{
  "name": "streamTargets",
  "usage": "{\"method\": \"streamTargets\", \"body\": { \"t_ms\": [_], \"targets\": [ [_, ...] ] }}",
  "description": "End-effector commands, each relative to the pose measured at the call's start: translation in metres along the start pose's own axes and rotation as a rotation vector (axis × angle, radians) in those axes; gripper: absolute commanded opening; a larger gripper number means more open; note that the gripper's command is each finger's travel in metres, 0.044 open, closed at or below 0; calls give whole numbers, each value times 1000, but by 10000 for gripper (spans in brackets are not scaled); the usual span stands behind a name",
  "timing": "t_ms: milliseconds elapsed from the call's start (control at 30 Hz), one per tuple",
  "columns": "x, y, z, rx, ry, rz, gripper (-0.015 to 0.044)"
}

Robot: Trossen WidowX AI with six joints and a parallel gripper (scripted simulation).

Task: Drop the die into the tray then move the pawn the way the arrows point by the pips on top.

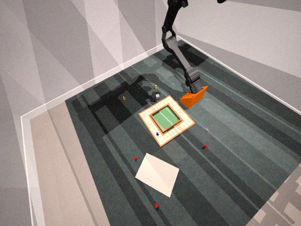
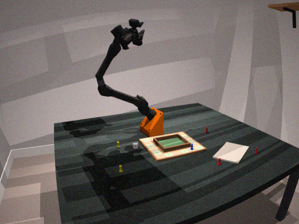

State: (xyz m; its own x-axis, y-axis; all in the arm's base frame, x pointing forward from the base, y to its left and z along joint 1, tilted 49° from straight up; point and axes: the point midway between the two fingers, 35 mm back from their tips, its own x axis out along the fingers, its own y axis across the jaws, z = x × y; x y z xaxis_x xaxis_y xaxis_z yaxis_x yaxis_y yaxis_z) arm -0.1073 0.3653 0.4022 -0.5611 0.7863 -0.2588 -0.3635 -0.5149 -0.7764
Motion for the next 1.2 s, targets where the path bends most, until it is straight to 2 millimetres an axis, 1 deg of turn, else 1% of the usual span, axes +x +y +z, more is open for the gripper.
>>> {"method": "streamTargets", "body": {
  "t_ms": [0,133,300,467,567,633,767,900,1033,1167],
  "targets": [
    [-15,-4,-51,114,169,-57,275],
    [-35,-6,-103,261,341,-123,275],
    [-76,2,-176,484,604,-236,275],
    [-132,22,-240,706,864,-376,275],
    [-170,39,-270,837,1018,-472,275],
    [-196,53,-287,921,1120,-541,275],
    [-250,85,-313,1085,1321,-691,275],
    [-304,123,-327,1237,1523,-859,275],
    [-355,164,-328,1370,1722,-1036,275],
    [-399,213,-315,1493,1941,-1217,275]
  ]
}}
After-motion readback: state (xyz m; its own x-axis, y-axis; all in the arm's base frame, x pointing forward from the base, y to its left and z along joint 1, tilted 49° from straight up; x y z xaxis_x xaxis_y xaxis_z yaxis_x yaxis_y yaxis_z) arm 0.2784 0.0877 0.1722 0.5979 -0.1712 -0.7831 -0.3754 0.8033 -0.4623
